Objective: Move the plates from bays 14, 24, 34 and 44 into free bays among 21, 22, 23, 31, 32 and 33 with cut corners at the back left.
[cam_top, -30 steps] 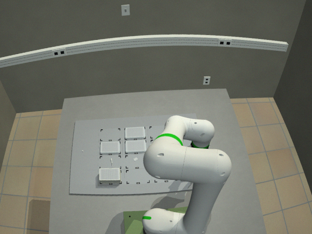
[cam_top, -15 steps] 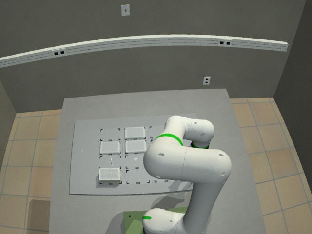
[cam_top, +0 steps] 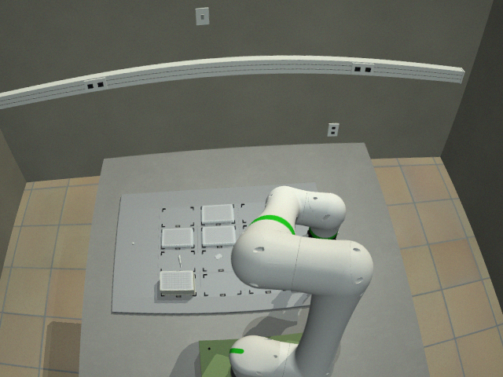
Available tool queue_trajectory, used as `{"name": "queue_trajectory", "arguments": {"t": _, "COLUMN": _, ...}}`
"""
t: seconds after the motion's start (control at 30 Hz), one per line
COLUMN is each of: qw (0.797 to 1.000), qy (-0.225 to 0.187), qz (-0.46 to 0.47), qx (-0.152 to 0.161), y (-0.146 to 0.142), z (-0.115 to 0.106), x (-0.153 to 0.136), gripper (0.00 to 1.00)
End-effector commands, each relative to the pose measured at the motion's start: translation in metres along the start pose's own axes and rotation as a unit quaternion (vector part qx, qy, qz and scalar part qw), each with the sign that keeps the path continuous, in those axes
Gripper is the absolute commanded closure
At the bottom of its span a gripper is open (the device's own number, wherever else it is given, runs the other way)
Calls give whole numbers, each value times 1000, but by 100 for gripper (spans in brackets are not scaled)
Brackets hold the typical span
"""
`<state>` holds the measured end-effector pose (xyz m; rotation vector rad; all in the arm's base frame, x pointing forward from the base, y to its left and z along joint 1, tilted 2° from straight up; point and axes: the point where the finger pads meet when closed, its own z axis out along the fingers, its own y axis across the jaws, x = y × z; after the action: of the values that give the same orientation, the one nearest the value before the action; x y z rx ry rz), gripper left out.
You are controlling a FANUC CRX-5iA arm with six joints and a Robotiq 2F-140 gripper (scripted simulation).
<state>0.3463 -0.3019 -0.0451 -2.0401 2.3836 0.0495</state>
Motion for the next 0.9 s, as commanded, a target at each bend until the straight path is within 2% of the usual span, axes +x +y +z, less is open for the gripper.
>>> {"name": "queue_trajectory", "arguments": {"t": 0.0, "qw": 1000, "qy": 1, "qz": 0, "qx": 1, "y": -1, "z": -1, "x": 0, "gripper": 90}}
{"name": "queue_trajectory", "arguments": {"t": 0.87, "qw": 1000, "qy": 1, "qz": 0, "qx": 1, "y": -1, "z": -3, "x": 0, "gripper": 90}}
